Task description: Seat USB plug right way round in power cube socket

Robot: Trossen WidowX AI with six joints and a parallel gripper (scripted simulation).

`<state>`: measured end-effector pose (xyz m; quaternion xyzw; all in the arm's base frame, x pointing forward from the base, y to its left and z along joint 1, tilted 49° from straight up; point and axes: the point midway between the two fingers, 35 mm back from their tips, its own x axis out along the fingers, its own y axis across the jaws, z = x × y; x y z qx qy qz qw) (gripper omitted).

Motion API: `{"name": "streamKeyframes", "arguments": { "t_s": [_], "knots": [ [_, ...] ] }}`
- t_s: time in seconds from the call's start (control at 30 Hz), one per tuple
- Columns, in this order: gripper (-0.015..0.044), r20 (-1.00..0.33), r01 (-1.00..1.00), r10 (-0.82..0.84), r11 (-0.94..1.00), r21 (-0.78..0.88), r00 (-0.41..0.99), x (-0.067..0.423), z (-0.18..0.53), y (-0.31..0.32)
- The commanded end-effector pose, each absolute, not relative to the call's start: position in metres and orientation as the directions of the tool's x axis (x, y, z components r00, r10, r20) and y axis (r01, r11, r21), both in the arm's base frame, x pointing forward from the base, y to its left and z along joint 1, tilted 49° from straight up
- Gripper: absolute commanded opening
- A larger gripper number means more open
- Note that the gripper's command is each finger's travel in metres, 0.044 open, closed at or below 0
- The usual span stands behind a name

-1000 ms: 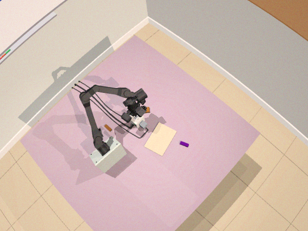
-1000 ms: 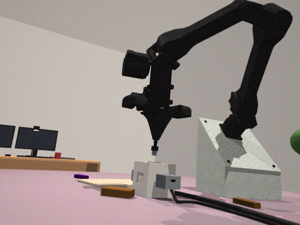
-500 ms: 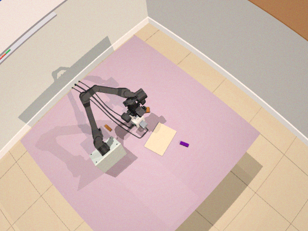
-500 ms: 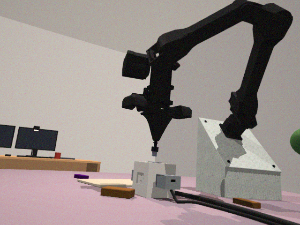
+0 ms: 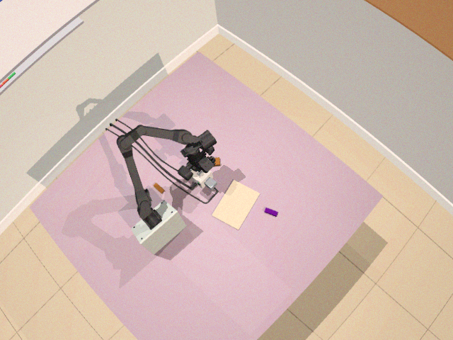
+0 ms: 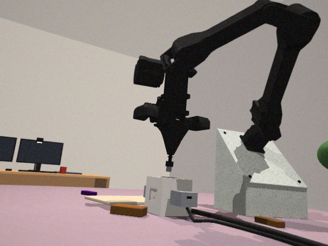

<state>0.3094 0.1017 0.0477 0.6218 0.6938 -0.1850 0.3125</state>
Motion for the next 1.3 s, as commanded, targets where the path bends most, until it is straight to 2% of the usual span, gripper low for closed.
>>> {"name": "streamKeyframes", "arguments": {
  "t_s": [0.0, 1.27],
  "knots": [
    [0.0, -0.66, 0.98, 0.75, 0.154, 0.126, -0.033, 0.3085, 0.0474, 0.1032],
    [0.0, -0.66, 0.986, 0.751, 0.132, 0.102, -0.033, 0.3077, 0.0453, 0.1075]
  ]
}}
